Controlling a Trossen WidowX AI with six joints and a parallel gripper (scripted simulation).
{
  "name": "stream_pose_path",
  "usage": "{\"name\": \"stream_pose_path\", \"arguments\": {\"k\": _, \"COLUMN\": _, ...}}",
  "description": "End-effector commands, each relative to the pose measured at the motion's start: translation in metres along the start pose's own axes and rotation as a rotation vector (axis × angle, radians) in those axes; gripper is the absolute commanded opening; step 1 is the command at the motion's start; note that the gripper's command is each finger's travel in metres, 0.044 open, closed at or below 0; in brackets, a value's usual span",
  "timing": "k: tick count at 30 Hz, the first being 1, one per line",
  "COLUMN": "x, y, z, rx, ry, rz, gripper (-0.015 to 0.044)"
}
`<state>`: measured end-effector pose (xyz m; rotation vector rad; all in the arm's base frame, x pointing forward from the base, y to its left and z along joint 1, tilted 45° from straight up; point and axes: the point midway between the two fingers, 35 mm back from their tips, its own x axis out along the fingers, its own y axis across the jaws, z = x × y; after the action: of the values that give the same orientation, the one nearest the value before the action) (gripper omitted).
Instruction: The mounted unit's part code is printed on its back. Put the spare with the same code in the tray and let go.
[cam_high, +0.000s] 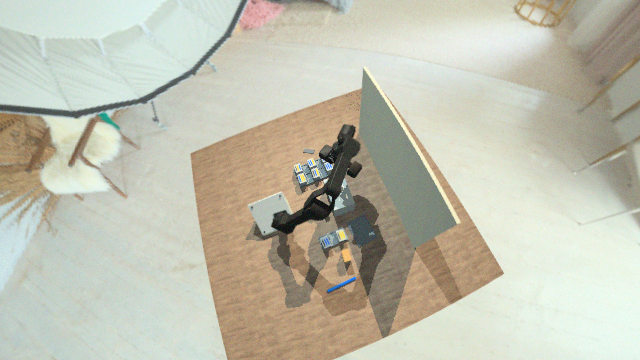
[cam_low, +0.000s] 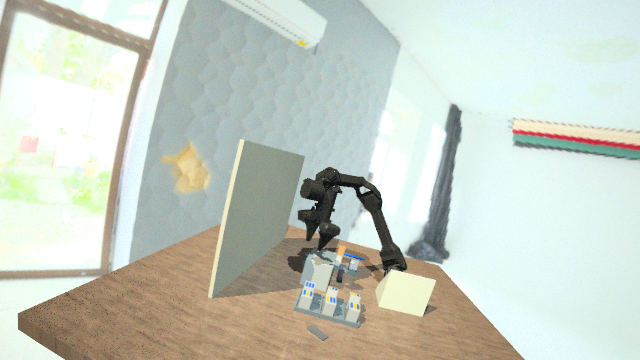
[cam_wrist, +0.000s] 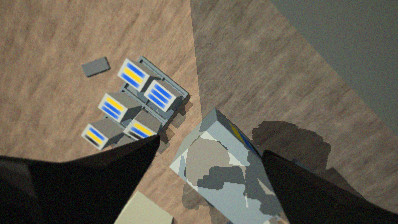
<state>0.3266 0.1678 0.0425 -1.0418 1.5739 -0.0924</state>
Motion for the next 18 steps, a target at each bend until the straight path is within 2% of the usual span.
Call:
{"name": "stream_pose_path", "arguments": {"k": 1, "x": 0.011, "y": 0.068, "z": -0.013, "rx": -0.444, "ry": 0.037, "rz": 0.001, "gripper": 0.044}}
{"name": "stream_pose_path", "arguments": {"k": 7, "x": 0.02, "y": 0.134, "z": -0.04, "rx": -0.938, "ry": 0.066, "rz": -0.006, "gripper": 0.044}}
{"name": "stream_pose_path", "arguments": {"k": 18, "x": 0.021, "y": 0.136, "z": -0.041, "rx": -0.957, "ry": 0.068, "rz": -0.007, "gripper": 0.044}}
